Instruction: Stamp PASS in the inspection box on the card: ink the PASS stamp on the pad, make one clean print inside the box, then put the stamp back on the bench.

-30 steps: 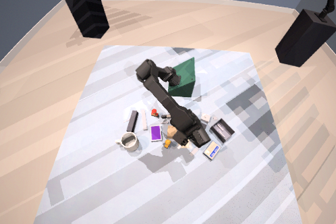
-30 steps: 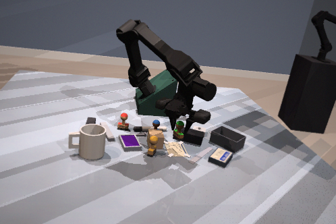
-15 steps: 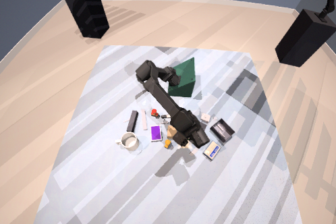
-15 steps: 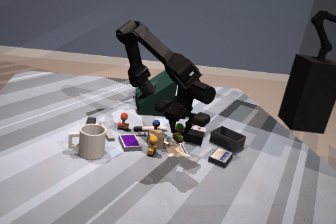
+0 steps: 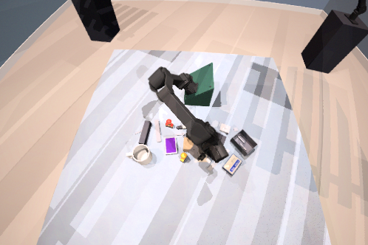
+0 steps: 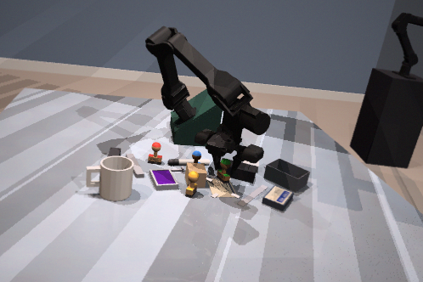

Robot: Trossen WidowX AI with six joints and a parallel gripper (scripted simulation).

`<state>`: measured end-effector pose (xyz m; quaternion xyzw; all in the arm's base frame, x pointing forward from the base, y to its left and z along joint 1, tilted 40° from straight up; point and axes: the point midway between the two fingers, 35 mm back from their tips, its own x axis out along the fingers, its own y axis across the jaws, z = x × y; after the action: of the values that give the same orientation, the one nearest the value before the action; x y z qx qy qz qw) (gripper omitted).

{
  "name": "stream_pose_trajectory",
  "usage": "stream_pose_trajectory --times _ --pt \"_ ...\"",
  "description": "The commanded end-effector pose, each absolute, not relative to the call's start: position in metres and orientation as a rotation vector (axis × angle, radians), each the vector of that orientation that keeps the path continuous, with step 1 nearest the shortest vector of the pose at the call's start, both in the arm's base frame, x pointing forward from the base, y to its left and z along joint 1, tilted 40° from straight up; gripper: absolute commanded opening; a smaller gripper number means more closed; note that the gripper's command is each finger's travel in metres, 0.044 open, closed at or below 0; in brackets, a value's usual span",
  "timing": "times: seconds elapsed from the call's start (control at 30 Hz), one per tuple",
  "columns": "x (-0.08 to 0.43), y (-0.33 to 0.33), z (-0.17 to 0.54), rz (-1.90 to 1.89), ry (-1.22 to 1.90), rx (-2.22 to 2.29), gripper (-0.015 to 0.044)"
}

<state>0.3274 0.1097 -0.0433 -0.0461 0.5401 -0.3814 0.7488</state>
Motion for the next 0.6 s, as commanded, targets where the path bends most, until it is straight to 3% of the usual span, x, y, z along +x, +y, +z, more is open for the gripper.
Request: stream_pose_trajectory --times 0.0,0.57 --pt "0.3279 0.1077 -0.0453 -0.832 1.178 -0.106 0.0000" --pt "0.3288 0.1003 -0.0536 -0.831 1.178 -0.108 0.0000"
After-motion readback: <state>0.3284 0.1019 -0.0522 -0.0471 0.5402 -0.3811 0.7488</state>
